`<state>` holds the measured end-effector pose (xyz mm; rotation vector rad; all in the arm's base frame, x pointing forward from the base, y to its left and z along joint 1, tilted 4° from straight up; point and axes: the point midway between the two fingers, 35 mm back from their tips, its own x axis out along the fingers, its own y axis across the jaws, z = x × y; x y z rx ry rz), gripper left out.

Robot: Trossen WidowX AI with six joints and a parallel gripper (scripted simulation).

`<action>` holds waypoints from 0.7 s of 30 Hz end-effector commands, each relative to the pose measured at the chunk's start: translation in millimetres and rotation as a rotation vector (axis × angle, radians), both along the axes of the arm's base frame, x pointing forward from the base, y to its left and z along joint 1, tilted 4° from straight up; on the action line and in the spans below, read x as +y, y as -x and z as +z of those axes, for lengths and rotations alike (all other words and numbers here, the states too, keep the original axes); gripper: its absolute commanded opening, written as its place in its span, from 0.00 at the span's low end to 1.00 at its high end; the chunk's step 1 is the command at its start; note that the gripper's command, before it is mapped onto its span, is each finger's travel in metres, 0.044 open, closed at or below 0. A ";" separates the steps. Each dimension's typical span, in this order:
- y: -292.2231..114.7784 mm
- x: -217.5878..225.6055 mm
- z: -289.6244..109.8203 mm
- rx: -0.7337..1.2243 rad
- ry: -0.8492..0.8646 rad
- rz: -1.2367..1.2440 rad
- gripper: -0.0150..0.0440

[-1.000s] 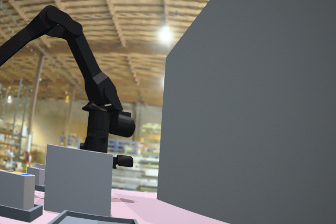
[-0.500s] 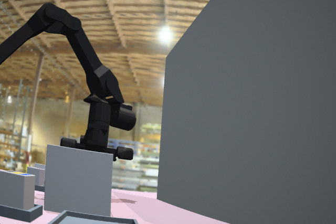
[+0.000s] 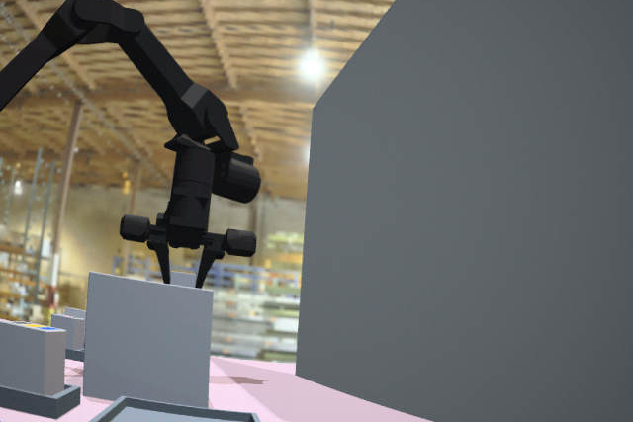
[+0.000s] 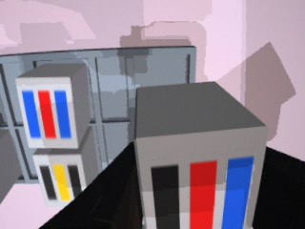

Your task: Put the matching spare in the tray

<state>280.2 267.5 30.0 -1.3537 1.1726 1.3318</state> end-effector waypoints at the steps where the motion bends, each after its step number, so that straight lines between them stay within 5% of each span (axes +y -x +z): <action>1: -3.7 4.1 18.5 -0.007 -0.008 0.001 0.25; 11: -5.2 6.3 63.4 0.002 -0.002 0.003 0.25; 21: -22.3 -15.8 66.0 0.001 0.003 -0.019 0.25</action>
